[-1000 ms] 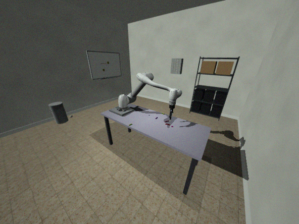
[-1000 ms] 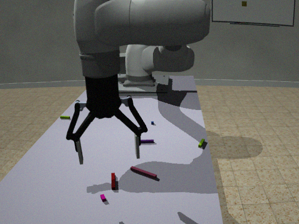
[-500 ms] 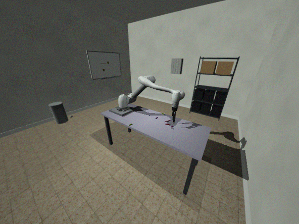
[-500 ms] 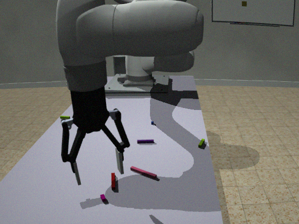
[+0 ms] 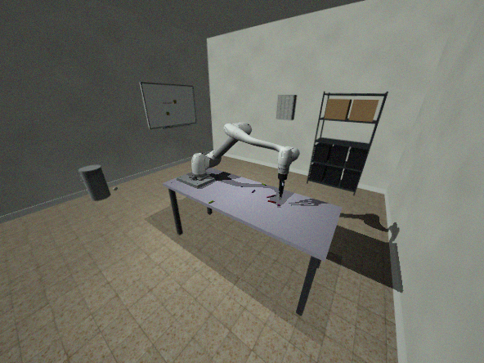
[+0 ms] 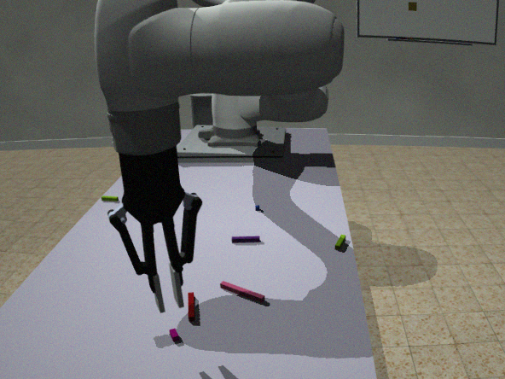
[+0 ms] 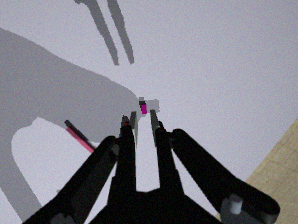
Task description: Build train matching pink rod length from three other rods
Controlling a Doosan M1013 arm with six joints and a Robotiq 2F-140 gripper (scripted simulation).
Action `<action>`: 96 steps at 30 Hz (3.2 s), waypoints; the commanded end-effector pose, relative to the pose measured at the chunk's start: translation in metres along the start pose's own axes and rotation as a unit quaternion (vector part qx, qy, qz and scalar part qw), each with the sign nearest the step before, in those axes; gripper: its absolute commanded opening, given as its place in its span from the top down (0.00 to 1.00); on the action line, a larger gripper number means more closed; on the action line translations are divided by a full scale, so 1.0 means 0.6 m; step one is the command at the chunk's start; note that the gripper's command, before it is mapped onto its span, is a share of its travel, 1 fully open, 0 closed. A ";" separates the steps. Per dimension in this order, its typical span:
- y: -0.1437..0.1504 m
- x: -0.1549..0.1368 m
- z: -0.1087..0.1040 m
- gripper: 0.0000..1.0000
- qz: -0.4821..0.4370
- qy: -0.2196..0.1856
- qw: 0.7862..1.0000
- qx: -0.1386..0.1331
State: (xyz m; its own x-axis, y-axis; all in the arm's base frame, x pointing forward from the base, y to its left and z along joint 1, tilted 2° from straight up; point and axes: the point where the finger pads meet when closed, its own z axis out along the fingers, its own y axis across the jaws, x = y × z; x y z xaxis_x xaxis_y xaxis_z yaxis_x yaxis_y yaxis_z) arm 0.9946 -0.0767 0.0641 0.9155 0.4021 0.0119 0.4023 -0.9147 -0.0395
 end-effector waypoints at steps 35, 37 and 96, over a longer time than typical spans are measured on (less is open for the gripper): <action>0.000 0.001 0.016 0.77 0.000 0.000 1.000 0.000; 0.000 0.001 0.020 0.77 0.000 0.000 1.000 0.000; 0.002 0.003 0.085 0.77 0.000 0.000 1.000 0.000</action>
State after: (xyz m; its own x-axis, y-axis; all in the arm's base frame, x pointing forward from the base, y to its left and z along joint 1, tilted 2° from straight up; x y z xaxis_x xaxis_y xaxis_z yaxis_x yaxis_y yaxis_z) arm 0.9967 -0.0749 0.0128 0.9154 0.4024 0.0117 0.4025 -0.9145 -0.0398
